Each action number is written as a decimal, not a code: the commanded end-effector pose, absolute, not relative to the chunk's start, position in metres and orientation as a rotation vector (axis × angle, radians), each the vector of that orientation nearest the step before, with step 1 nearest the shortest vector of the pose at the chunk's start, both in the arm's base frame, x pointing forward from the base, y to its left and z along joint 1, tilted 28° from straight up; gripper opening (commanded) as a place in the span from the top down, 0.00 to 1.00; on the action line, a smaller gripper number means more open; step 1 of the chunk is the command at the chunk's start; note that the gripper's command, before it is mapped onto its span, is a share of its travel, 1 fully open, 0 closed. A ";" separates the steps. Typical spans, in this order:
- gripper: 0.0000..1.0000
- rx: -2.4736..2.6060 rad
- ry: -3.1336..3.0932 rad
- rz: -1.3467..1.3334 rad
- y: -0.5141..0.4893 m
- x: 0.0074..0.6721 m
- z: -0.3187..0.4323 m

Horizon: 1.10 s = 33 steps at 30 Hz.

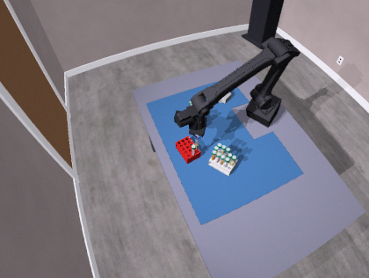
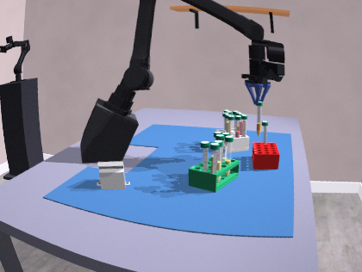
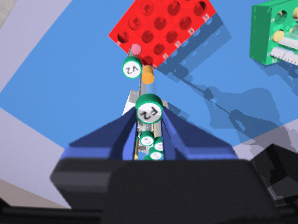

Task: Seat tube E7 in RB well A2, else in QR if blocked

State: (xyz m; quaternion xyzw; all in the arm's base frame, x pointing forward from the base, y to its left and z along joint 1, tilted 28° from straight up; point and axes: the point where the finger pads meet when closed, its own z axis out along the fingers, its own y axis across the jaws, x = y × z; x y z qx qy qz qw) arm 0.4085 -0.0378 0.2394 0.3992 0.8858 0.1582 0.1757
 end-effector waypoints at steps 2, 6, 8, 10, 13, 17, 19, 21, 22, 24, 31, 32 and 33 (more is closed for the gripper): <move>1.00 1.103 2.465 0.455 -0.044 0.424 0.271; 1.00 1.103 2.465 0.455 -0.044 0.424 0.271; 1.00 1.103 2.465 0.455 -0.044 0.424 0.271; 1.00 1.103 2.465 0.455 -0.044 0.424 0.271; 1.00 1.103 2.465 0.455 -0.044 0.424 0.271; 1.00 1.103 2.465 0.455 -0.044 0.424 0.271; 1.00 1.103 2.465 0.455 -0.044 0.424 0.270; 1.00 1.103 2.465 0.455 -0.044 0.425 0.270; 1.00 1.103 2.466 0.455 -0.044 0.425 0.269; 1.00 1.099 2.460 0.457 -0.044 0.427 0.270; 1.00 1.089 2.446 0.462 -0.043 0.432 0.270; 1.00 1.089 2.446 0.462 -0.043 0.432 0.270; 1.00 1.089 2.446 0.462 -0.042 0.432 0.270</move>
